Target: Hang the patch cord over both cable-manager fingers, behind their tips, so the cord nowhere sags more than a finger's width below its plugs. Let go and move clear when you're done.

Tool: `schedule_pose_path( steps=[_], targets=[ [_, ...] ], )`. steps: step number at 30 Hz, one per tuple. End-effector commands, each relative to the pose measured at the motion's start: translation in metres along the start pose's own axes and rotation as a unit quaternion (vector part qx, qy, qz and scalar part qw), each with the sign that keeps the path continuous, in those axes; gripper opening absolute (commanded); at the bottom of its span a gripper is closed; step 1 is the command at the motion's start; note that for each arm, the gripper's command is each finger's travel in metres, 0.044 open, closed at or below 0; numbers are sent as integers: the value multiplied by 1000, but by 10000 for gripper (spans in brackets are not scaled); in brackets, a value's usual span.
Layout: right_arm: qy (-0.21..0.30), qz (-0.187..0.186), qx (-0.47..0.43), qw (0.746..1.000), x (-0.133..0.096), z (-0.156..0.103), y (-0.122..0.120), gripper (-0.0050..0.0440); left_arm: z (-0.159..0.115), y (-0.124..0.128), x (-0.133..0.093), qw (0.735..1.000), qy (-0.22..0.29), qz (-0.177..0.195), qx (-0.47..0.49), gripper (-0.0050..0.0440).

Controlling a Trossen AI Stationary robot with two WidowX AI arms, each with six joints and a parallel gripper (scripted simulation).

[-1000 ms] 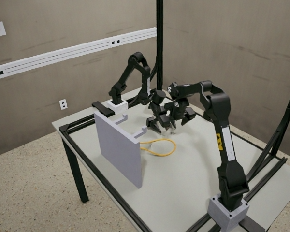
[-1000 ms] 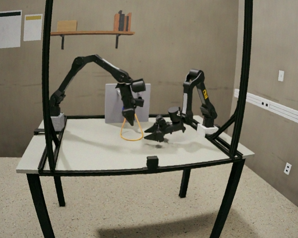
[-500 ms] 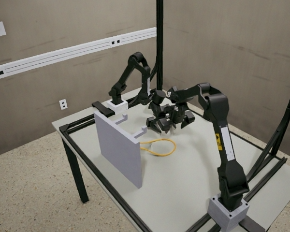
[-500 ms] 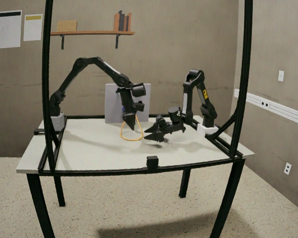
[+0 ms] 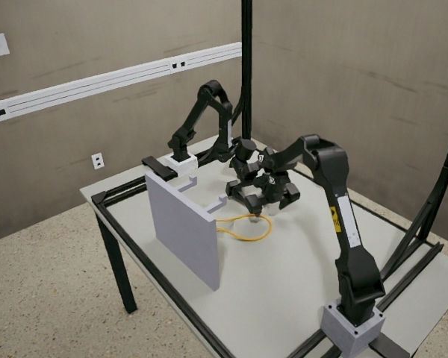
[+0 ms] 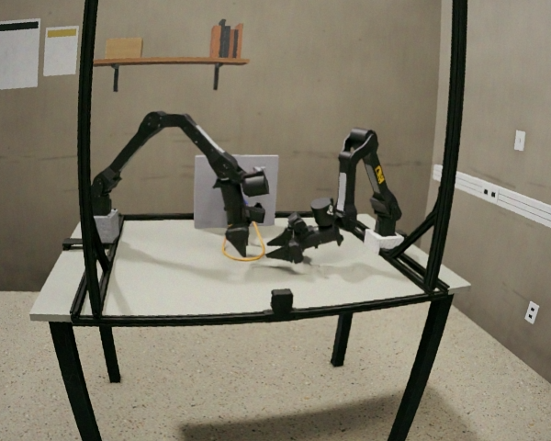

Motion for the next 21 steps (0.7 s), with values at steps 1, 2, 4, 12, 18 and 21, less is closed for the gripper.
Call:
schedule_pose_path(
  steps=[1,2,4,12,18,21],
  targets=[
    [-9,3,8,1000,0,8,2,440,8,1,-7,1000,-14,2,-1,440],
    [-9,3,8,1000,0,8,2,440,8,1,-7,1000,-14,2,-1,440],
    [-9,3,8,1000,0,8,2,440,6,1,-5,1000,-13,2,-1,440],
    [-9,3,8,1000,0,8,2,440,4,1,3,1000,-11,2,-1,440],
    [-9,3,8,1000,0,8,2,440,1,0,13,1000,-11,2,-1,440],
    [-9,3,8,1000,0,8,2,440,0,0,17,1000,-11,2,-1,440]
  ],
)
Point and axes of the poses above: on each arm, the point midway between the two fingers, 35 mm back from their tips, its own x axis out along the fingers, its own y axis across the jaws, z = x × y, the point moved 2 cm from there along -x, back along the fingers, and after that the axes turned 7 degrees about x, right-handed, at the moved point
